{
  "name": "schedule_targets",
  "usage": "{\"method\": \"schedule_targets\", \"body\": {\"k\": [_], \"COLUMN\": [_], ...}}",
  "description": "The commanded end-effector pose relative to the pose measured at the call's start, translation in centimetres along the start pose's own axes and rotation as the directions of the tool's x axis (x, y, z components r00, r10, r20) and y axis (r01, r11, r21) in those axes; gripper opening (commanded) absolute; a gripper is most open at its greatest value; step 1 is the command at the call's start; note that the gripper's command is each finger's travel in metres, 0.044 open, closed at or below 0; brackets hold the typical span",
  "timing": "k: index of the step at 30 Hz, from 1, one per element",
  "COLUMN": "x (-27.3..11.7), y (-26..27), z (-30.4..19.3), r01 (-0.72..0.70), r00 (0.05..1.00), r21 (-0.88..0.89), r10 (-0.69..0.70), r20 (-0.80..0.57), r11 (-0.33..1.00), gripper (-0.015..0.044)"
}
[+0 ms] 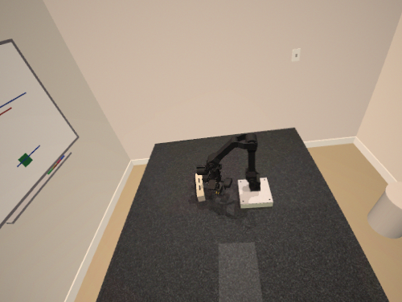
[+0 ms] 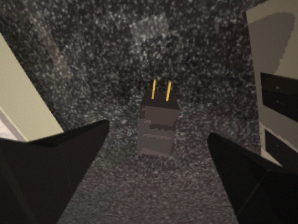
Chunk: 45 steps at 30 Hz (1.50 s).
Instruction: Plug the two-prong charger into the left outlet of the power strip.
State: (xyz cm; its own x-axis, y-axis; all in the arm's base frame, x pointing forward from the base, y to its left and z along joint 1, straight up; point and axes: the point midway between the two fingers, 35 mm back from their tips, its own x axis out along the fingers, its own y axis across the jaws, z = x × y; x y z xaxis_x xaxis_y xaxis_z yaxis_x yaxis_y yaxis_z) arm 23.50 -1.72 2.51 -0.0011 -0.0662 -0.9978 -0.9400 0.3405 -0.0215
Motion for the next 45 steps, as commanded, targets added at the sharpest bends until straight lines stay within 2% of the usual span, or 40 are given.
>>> {"method": "schedule_targets", "body": {"k": [1,15,27,33,36,45], "x": [0.8,2.6,2.3,2.3,1.8,-2.1], "y": [0.1,0.3,0.2,0.2,0.1,0.2], "z": [0.0,0.0,0.1,0.1,0.1,-0.3], "r01": [-0.002,-0.003,-0.002,-0.002,-0.002,-0.002], "r00": [1.000,1.000,1.000,1.000,1.000,1.000], "r21": [0.004,0.004,0.000,0.000,0.000,0.003], "r10": [0.002,0.003,0.002,0.002,0.002,0.002], "r20": [-0.006,-0.006,-0.001,-0.001,-0.001,-0.005], "r11": [1.000,1.000,1.000,1.000,1.000,1.000], "gripper": [0.0440,0.0440,0.0125,0.0085,0.0006,0.0000]}}
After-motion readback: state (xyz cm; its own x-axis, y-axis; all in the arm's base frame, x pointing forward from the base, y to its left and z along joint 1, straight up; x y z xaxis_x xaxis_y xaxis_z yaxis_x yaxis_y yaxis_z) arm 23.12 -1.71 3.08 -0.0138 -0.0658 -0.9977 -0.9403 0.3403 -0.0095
